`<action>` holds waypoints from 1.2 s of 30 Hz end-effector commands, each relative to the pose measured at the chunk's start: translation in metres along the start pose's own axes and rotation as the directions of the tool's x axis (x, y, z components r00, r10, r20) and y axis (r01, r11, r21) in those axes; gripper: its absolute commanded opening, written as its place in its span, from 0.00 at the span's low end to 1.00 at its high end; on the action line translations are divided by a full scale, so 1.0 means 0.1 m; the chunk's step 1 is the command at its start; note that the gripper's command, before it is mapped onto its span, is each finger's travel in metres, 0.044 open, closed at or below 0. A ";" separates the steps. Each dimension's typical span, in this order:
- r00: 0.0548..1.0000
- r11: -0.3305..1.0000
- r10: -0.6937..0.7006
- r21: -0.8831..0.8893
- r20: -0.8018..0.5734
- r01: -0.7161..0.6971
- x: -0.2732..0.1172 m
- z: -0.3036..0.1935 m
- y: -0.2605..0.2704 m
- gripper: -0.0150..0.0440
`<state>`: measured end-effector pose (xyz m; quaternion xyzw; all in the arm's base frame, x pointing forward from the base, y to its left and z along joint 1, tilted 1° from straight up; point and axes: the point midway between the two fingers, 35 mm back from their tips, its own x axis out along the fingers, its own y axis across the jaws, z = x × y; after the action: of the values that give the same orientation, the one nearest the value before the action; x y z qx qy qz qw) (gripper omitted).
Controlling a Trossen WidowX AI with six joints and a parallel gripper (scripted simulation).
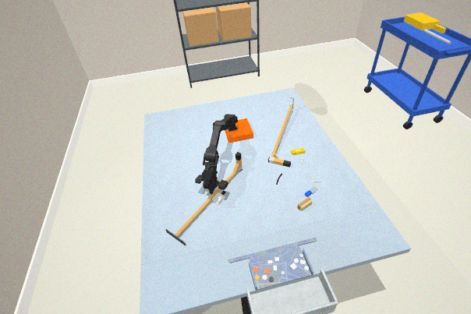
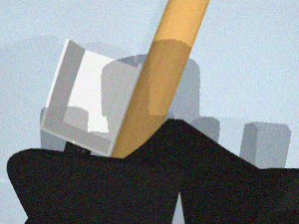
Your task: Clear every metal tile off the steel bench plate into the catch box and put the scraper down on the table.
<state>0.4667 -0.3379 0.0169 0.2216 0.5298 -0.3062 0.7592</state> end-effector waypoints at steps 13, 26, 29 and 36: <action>0.999 1.000 0.007 0.002 0.048 -0.007 -0.52 0.14 -0.02 0.25; 0.993 1.000 0.012 0.000 0.120 -0.012 -1.23 0.29 -0.30 0.25; 0.991 1.000 0.012 0.000 0.137 -0.012 -1.39 0.30 -0.36 0.25; 0.990 1.000 0.012 -0.002 0.140 -0.012 -1.40 0.31 -0.37 0.25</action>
<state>0.4261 -0.3536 0.1609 0.2038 0.4700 -0.3209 0.7966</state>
